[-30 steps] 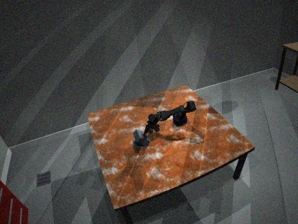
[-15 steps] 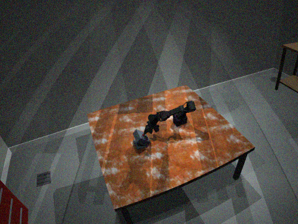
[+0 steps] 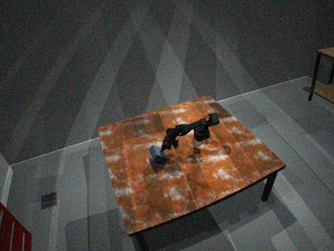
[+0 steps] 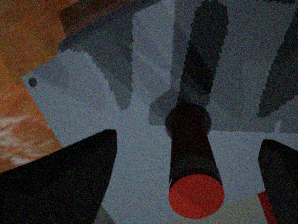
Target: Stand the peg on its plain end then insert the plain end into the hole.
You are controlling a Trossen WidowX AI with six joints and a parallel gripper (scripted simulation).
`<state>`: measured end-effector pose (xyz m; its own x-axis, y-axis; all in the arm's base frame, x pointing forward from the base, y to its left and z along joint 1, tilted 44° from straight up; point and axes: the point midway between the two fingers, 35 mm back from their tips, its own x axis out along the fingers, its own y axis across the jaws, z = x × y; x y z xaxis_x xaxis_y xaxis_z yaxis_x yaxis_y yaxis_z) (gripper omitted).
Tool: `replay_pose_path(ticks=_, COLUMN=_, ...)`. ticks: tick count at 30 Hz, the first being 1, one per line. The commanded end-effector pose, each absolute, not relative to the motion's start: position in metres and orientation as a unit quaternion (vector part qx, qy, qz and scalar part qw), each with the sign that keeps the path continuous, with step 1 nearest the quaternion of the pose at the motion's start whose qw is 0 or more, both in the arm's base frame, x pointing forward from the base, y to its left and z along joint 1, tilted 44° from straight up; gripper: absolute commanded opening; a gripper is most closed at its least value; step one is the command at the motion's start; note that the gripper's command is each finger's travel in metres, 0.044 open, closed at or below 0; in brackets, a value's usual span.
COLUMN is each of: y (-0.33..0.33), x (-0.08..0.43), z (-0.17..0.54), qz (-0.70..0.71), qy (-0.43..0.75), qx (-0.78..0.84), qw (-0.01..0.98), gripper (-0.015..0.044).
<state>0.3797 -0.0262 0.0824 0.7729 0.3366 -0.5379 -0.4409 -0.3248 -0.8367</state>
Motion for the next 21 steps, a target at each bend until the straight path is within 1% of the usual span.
replay_pose_path(ticks=1, y=-0.027, x=0.379, z=0.083, qz=0.335, qy=0.035, qx=-0.742, qw=0.580, gripper=0.0394)
replay_pose_path(ticks=3, y=-0.028, x=0.378, z=0.084, qz=0.336, qy=0.035, qx=-0.742, qw=0.580, gripper=0.0440)
replay_pose_path(ticks=21, y=-0.040, x=0.361, z=0.098, qz=0.337, qy=0.038, qx=-0.741, qw=0.579, gripper=0.0440)
